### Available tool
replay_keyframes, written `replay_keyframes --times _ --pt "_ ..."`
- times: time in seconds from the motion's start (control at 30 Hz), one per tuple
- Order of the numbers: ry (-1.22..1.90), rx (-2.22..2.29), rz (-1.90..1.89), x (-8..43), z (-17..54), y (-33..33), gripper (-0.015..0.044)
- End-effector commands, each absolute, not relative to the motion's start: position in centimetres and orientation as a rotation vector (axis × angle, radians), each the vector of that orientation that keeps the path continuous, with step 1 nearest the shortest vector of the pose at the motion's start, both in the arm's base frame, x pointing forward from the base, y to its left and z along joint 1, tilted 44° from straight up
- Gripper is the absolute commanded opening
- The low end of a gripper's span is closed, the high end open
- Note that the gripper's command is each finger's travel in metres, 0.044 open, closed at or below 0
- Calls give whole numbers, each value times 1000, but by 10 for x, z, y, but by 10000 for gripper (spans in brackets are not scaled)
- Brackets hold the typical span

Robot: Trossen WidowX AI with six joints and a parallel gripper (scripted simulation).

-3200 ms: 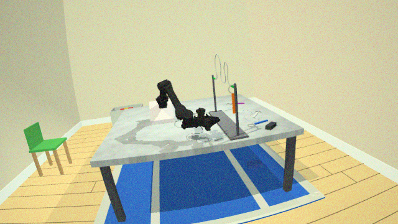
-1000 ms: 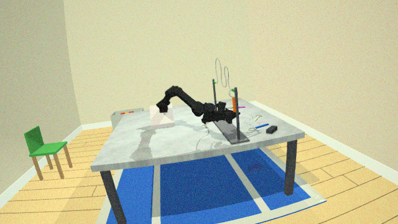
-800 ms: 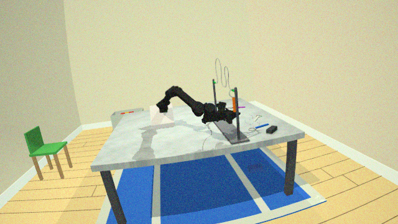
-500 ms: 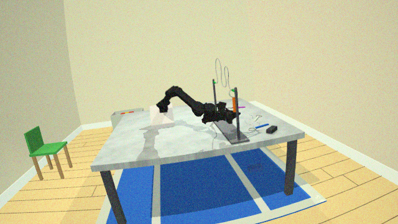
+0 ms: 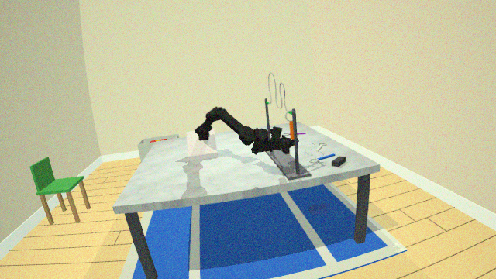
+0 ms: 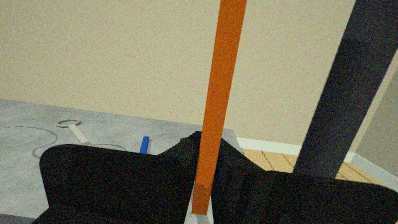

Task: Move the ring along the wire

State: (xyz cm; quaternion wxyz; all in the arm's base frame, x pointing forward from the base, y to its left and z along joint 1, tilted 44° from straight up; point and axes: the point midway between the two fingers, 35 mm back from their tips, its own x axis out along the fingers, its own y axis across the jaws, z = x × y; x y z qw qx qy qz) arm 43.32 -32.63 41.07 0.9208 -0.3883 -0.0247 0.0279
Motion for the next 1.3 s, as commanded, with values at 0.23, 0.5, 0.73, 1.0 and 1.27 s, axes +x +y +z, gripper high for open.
replay_keyframes --times 0.23,0.5,0.73,1.0,1.27 --pt "-53 -798 54 433 415 -321 -150" --pt "-55 -798 49 432 420 -315 -150" --pt "-55 -798 49 432 420 -315 -150" --pt "-55 -798 49 432 420 -315 -150" --pt "-9 -798 29 426 418 -313 -150"
